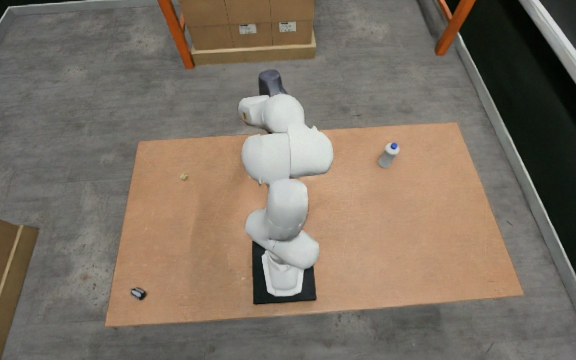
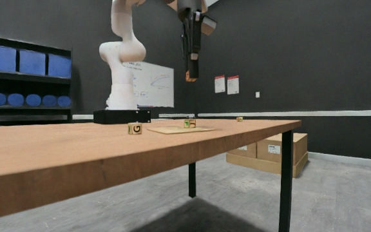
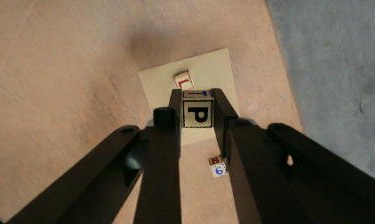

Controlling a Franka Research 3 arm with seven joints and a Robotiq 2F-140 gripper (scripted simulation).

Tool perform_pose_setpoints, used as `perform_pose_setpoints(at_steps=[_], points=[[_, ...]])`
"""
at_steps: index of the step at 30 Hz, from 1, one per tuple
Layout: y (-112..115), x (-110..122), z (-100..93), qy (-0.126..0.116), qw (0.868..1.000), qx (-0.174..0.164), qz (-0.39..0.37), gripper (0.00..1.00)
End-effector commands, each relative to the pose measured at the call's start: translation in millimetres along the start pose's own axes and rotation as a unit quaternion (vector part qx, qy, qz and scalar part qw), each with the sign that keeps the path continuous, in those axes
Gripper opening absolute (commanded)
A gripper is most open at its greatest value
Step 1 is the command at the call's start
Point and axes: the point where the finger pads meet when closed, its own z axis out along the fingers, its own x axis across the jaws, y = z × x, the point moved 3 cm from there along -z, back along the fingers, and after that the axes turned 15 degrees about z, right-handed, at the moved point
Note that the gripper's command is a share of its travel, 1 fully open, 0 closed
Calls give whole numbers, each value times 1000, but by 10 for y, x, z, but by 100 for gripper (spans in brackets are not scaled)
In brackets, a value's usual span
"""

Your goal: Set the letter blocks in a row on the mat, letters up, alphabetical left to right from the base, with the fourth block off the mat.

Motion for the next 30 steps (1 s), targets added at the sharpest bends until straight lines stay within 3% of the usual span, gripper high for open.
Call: perform_pose_setpoints(at_steps=[1, 19, 30], points=[[47, 42, 52, -1, 998, 4, -69, 22], [383, 163, 364, -14, 985, -4, -173, 22], [396, 167, 377, -14, 984, -4, -177, 22]])
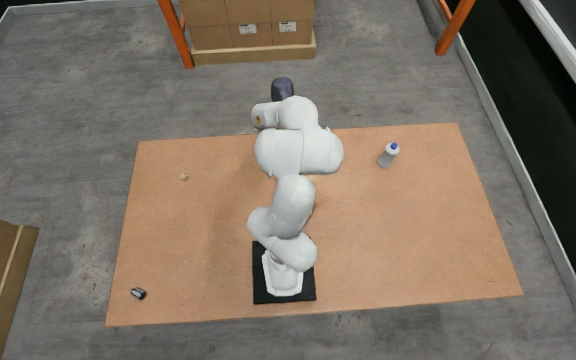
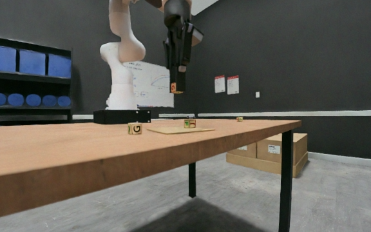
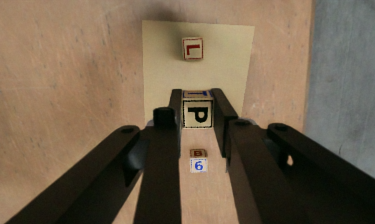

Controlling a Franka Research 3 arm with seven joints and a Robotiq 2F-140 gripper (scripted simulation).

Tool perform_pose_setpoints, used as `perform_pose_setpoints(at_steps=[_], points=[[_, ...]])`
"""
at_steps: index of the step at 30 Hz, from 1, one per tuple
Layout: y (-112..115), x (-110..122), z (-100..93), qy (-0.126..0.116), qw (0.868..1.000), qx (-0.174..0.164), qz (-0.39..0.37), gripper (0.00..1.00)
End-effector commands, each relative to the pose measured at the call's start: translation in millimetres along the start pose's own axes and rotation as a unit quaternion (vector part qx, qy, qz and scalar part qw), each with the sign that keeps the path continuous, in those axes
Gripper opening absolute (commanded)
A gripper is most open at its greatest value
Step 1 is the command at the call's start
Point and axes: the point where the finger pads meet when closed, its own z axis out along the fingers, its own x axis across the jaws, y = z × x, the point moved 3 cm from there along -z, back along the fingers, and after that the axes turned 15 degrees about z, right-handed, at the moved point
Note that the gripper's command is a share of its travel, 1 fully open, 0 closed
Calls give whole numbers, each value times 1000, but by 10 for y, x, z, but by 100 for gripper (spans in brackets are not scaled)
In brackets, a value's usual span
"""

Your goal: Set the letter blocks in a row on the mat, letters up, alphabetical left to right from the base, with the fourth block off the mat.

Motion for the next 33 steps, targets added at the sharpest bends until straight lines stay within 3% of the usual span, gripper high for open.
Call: perform_pose_setpoints(at_steps=[1, 14, 33], points=[[-11, 8, 1, 2, 1000, 2, -24, 22], [-12, 9, 93, 2, 1000, 2, -24, 22], [-16, 14, 820, 2, 1000, 2, -24, 22]])
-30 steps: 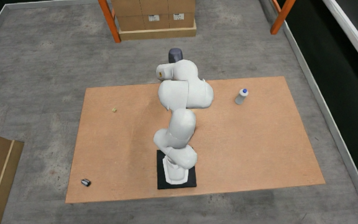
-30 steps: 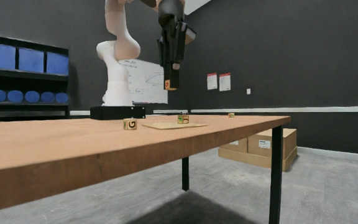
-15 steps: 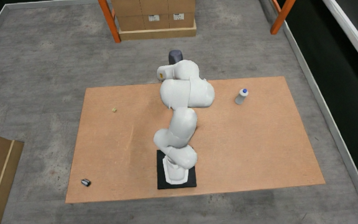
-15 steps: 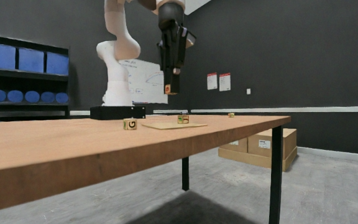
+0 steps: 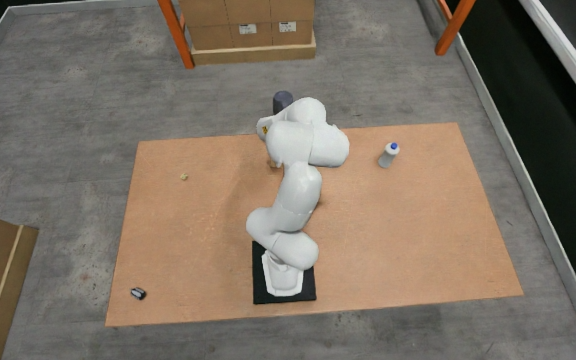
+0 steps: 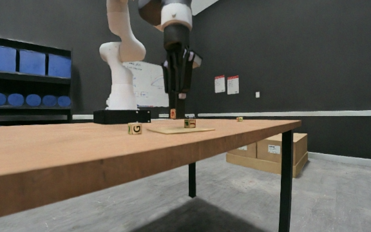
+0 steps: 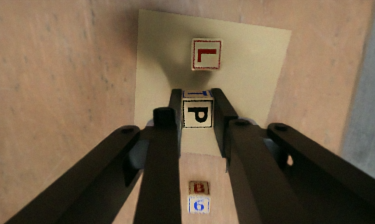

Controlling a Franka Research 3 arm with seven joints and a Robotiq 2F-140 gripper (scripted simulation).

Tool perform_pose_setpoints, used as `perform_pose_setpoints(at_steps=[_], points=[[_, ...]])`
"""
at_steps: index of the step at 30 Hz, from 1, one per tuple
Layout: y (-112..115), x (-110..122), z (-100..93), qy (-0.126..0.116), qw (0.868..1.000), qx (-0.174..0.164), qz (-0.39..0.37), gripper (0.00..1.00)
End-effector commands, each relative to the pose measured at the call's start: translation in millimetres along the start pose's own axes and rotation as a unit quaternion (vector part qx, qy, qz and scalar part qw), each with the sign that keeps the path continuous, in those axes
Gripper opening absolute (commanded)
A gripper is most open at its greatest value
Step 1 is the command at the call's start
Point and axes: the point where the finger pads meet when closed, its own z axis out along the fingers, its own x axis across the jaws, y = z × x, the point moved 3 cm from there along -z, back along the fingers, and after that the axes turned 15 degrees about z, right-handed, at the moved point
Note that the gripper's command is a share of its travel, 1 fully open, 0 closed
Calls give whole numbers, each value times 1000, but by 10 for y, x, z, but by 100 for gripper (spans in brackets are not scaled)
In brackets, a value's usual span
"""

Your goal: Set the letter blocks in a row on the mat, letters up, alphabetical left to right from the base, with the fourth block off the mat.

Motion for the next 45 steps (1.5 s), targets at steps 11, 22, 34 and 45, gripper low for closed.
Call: perform_pose_setpoints(at_steps=[11, 22, 34, 45], points=[[-19, 69, 222, 11, 1000, 1, 14, 22], [-19, 69, 223, 11, 1000, 1, 14, 22], [-19, 69, 223, 11, 1000, 1, 14, 22], [-19, 69, 223, 11, 1000, 1, 14, 22]])
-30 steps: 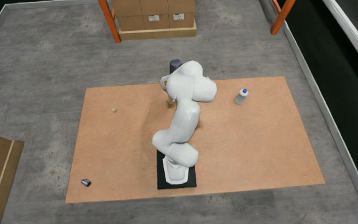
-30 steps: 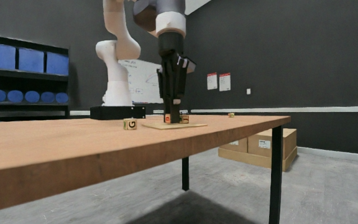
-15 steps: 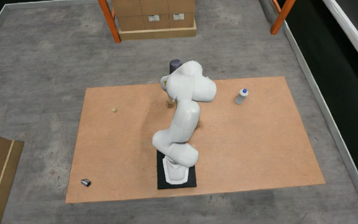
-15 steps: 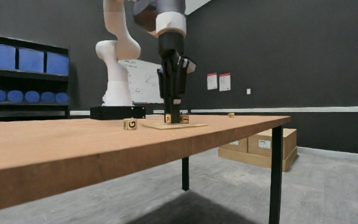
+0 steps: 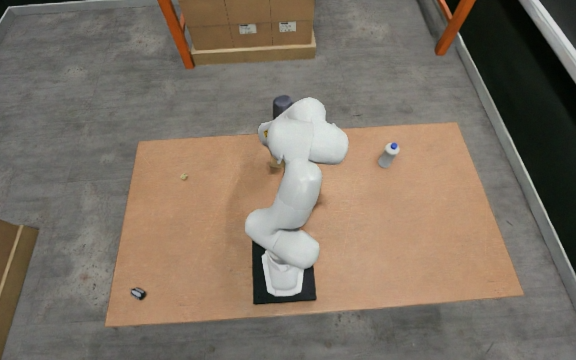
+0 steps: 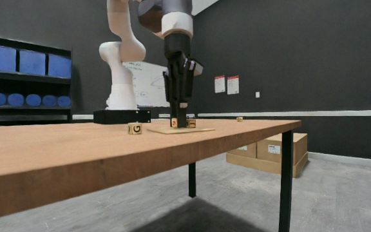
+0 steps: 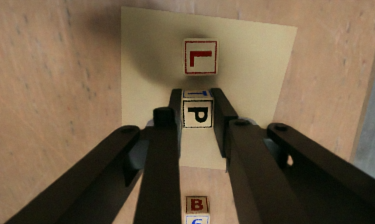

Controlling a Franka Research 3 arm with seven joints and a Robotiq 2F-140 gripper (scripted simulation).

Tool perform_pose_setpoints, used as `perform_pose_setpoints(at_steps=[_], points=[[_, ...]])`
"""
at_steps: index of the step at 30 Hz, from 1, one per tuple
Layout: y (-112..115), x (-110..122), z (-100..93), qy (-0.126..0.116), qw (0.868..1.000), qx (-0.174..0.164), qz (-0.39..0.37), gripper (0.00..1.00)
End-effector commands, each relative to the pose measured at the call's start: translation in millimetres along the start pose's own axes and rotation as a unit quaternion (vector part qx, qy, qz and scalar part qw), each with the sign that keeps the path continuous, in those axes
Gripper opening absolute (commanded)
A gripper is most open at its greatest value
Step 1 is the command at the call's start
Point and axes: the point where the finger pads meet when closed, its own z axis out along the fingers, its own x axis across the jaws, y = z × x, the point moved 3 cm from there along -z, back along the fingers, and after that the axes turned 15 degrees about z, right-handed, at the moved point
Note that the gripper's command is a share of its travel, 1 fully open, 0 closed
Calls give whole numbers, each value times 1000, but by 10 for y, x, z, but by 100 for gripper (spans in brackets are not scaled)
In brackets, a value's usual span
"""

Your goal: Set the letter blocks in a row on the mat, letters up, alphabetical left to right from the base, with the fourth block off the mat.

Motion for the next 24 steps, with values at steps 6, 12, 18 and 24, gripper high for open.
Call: perform_pose_setpoints(at_steps=[6, 12, 18, 24], points=[[-4, 21, -8, 2, 1000, 1, 4, 22], [-14, 34, -8, 2, 1000, 1, 6, 22], [-18, 40, -8, 2, 1000, 1, 7, 22], [-19, 41, -8, 2, 1000, 1, 7, 22]])
